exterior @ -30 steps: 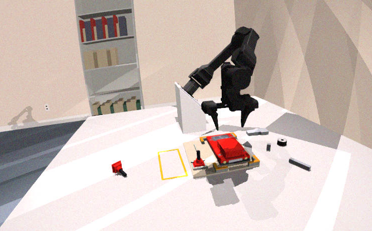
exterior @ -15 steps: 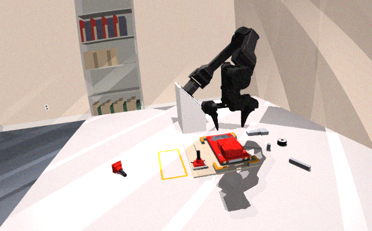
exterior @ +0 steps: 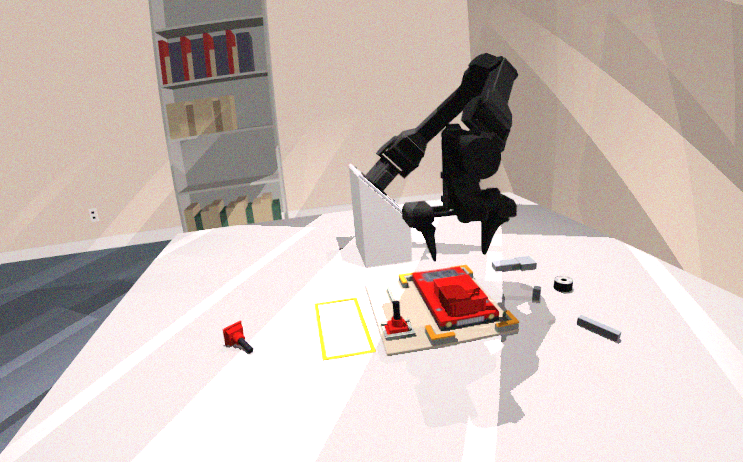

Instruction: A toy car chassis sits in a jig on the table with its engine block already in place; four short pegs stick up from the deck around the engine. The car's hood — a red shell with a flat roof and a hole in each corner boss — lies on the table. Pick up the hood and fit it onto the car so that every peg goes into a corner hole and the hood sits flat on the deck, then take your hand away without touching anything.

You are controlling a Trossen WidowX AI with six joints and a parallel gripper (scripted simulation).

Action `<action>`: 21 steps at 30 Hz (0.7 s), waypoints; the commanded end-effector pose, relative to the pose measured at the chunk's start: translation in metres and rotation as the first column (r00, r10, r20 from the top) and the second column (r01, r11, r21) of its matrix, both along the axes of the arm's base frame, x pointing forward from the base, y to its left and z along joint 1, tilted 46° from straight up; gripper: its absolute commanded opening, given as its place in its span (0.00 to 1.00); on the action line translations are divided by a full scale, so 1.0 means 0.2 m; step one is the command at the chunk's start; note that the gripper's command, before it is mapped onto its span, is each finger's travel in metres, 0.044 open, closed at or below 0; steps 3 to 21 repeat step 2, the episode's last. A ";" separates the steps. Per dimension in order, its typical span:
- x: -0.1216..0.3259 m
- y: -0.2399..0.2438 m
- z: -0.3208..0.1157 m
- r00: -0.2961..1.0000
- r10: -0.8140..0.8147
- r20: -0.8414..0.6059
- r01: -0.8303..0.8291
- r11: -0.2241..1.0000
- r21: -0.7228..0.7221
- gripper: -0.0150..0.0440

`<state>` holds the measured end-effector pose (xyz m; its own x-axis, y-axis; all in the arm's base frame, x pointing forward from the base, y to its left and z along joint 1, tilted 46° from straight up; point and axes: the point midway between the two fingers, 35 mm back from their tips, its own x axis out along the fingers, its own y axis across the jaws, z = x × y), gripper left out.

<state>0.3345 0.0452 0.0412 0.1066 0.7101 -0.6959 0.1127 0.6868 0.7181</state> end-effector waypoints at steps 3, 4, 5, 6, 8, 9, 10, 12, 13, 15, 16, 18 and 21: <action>0.00 0.00 0.01 1.000 0.002 0.004 -0.002 1.000 0.004 1.00; 0.00 0.00 0.01 1.000 0.002 0.004 -0.002 1.000 0.004 1.00; 0.00 0.00 0.01 1.000 0.002 0.004 -0.002 1.000 0.004 1.00; 0.00 0.00 0.01 1.000 0.002 0.004 -0.002 1.000 0.004 1.00; 0.00 0.00 0.01 1.000 0.002 0.004 -0.002 1.000 0.004 1.00; 0.00 0.00 0.01 1.000 0.002 0.004 -0.002 1.000 0.004 1.00; 0.00 0.00 0.01 1.000 0.002 0.004 -0.002 1.000 0.004 1.00; 0.00 0.00 0.01 1.000 0.002 0.004 -0.002 1.000 0.004 1.00; 0.00 0.00 0.01 1.000 0.002 0.004 -0.002 1.000 0.004 1.00; 0.00 0.00 0.01 1.000 0.002 0.004 -0.002 1.000 0.004 1.00; 0.00 0.00 0.01 1.000 0.002 0.004 -0.002 1.000 0.004 1.00; 0.00 0.00 0.01 1.000 0.002 0.004 -0.002 1.000 0.004 1.00; 0.00 0.00 0.01 1.000 0.002 0.004 -0.002 1.000 0.004 1.00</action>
